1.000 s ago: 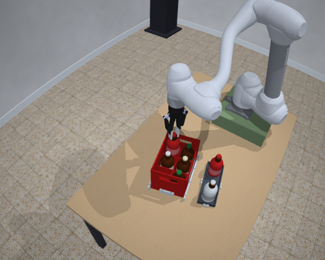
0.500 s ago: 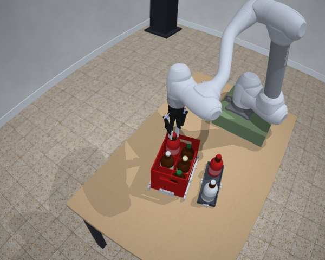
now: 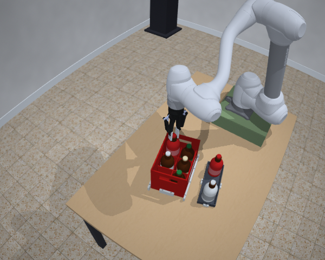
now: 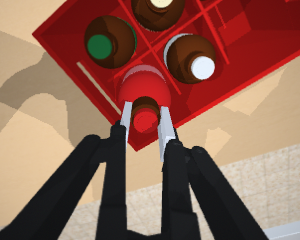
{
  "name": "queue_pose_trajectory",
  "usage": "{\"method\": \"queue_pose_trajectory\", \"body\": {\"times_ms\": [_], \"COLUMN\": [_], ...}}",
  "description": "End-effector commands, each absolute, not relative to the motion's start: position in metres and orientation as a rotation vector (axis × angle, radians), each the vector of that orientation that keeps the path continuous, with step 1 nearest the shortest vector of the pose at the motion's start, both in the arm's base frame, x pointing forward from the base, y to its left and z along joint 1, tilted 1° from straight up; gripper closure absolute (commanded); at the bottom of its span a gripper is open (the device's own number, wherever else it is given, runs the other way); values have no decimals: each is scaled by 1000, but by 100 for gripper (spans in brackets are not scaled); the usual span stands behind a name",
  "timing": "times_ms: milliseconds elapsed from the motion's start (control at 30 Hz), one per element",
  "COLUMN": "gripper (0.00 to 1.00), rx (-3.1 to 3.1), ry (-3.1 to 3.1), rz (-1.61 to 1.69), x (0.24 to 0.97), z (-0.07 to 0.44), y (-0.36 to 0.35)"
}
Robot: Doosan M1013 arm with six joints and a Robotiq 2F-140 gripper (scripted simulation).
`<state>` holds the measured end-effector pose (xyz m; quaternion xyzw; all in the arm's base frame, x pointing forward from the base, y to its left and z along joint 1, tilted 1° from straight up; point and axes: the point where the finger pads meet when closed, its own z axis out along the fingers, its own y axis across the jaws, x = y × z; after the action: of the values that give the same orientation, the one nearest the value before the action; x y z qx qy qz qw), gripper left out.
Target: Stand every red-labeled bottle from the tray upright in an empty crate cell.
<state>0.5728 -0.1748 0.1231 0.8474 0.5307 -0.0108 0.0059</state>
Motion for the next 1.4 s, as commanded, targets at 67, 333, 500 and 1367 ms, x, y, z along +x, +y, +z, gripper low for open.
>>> {"method": "queue_pose_trajectory", "body": {"times_ms": [67,333,500,1367], "gripper": [100,100,100,100], "rx": [2652,2652,2652,2652], "ry": [1661,1661,1661,1661], "rz": [-34,-34,-34,-33], "x": [573,573,573,572], "z": [118,111,104,92], "y": [-175,-175,-175,-175]}}
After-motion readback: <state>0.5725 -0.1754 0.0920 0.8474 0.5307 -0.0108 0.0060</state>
